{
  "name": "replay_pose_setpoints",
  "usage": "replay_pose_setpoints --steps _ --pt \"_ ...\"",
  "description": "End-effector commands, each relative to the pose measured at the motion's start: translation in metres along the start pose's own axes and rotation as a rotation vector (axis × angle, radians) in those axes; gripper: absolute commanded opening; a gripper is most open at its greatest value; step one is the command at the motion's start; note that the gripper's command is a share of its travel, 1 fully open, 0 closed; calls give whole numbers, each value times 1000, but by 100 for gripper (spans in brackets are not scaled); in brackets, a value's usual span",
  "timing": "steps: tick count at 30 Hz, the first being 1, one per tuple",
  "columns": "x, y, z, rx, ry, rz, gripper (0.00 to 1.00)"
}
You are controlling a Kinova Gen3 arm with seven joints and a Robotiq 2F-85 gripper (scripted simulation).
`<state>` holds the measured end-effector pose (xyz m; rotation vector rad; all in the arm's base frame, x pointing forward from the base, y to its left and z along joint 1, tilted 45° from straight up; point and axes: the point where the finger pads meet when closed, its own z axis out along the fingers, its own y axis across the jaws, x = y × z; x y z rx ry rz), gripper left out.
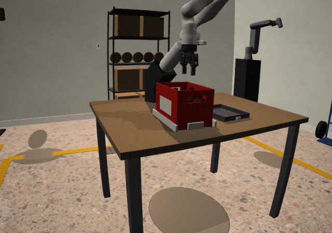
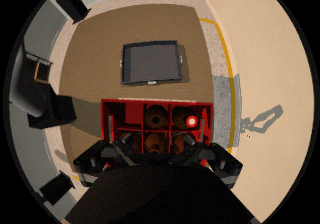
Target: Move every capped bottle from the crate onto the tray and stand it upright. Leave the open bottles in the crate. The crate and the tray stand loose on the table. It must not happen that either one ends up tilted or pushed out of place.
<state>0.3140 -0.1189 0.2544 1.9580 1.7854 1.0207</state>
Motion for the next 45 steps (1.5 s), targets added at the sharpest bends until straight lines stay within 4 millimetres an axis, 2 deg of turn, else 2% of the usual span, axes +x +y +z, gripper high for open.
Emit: replay_pose_setpoints --steps 1,3,4,18,21,35,38,45 --pt "0 0 0 -1 0 0 100" --pt "0 0 0 -1 0 0 100" --pt "1 3 0 -1 0 -13 60" --pt "12 48 6 0 1 -192 60" --pt "12 46 6 -1 4 -191 60" --pt "20 84 11 1 5 -370 60" --pt "20 81 9 -5 8 -349 60" --pt "20 83 10 -3 7 -438 60"
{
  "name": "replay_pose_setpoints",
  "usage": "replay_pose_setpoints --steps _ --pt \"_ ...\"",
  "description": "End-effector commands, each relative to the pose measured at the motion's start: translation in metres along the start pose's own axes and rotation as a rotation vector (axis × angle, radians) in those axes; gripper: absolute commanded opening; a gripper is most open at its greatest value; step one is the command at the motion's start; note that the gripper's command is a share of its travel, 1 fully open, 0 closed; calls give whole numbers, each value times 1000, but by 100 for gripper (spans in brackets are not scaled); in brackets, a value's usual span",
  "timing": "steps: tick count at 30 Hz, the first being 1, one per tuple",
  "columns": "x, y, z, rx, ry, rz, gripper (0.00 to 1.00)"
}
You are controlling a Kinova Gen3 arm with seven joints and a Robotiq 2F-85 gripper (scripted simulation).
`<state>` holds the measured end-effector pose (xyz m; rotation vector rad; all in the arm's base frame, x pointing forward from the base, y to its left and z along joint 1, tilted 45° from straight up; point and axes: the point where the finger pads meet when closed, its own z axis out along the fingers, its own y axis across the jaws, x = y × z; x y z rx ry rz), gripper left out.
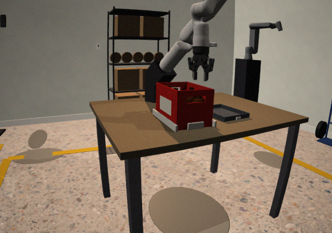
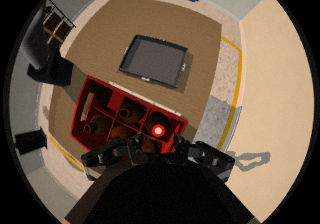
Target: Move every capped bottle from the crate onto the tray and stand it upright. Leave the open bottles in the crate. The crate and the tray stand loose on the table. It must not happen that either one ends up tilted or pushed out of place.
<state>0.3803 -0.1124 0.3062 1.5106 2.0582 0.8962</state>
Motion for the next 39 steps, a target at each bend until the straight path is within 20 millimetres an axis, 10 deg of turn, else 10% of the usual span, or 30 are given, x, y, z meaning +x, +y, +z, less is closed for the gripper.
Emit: replay_pose_setpoints --steps 1,39 --pt "-1 2 1 3 0 -57 60" --pt "-2 3 1 11 1 -372 60"
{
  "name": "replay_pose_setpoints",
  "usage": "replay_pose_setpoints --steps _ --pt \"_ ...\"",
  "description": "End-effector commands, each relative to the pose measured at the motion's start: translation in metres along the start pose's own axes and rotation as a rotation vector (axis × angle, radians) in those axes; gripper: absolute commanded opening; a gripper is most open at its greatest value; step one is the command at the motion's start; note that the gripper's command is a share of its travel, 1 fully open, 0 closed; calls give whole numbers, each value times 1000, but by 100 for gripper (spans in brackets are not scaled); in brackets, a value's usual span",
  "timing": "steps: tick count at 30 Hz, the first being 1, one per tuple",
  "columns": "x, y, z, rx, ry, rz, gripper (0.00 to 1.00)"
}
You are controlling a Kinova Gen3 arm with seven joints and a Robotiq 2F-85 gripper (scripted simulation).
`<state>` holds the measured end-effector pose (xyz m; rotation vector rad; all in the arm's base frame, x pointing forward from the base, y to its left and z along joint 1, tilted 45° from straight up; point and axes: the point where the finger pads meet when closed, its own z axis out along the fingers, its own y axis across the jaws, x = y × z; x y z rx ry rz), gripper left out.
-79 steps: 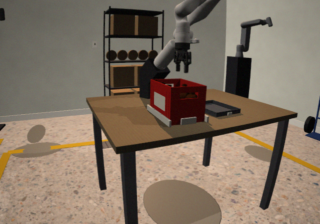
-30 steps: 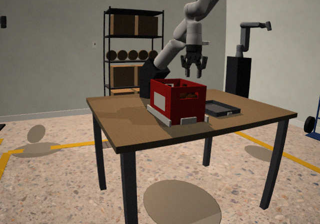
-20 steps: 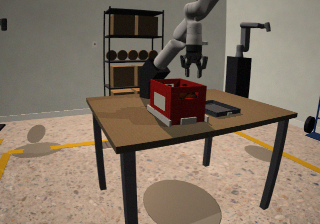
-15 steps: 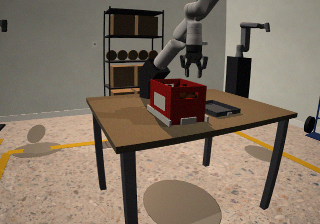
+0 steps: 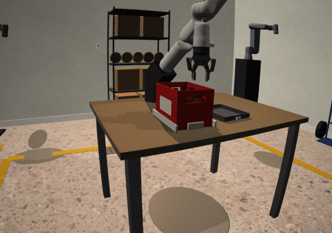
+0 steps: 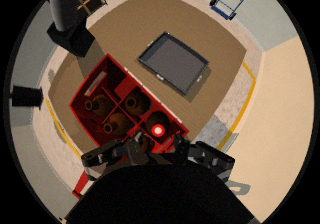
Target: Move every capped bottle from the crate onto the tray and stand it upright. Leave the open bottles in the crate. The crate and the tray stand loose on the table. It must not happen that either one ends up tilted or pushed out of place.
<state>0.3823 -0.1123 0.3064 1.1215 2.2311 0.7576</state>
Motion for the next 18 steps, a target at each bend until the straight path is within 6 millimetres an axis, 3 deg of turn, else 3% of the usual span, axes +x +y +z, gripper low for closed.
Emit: replay_pose_setpoints --steps 1,18 --pt "-2 1 -1 2 -3 -46 60" --pt "-2 2 -1 2 -3 -54 60"
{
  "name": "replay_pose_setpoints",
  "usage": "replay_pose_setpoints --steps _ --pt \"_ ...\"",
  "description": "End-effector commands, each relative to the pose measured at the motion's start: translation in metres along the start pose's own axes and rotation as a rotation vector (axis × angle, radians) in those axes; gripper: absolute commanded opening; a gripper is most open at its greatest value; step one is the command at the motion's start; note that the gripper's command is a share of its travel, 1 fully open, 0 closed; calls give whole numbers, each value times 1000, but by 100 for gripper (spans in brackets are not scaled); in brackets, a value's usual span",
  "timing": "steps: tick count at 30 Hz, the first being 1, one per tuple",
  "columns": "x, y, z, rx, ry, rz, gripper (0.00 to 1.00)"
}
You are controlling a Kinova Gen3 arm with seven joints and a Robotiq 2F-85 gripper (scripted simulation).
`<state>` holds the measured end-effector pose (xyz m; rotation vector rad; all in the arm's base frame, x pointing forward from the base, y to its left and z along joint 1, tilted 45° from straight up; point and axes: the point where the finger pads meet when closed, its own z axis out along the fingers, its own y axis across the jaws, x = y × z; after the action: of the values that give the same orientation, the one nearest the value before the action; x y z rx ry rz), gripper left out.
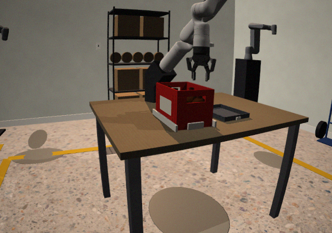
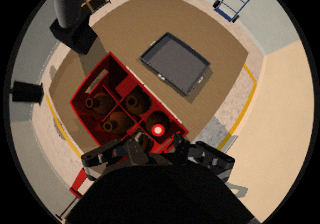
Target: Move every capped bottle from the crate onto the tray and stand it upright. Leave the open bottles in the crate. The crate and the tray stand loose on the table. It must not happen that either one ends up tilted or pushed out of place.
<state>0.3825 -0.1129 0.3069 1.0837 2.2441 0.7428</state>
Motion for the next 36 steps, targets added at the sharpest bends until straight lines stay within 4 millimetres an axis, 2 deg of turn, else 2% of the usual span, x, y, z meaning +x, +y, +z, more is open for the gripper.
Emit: replay_pose_setpoints --steps 1,36 --pt "-1 1 -1 1 -2 -22 60" --pt "-1 1 -2 1 -2 -22 60"
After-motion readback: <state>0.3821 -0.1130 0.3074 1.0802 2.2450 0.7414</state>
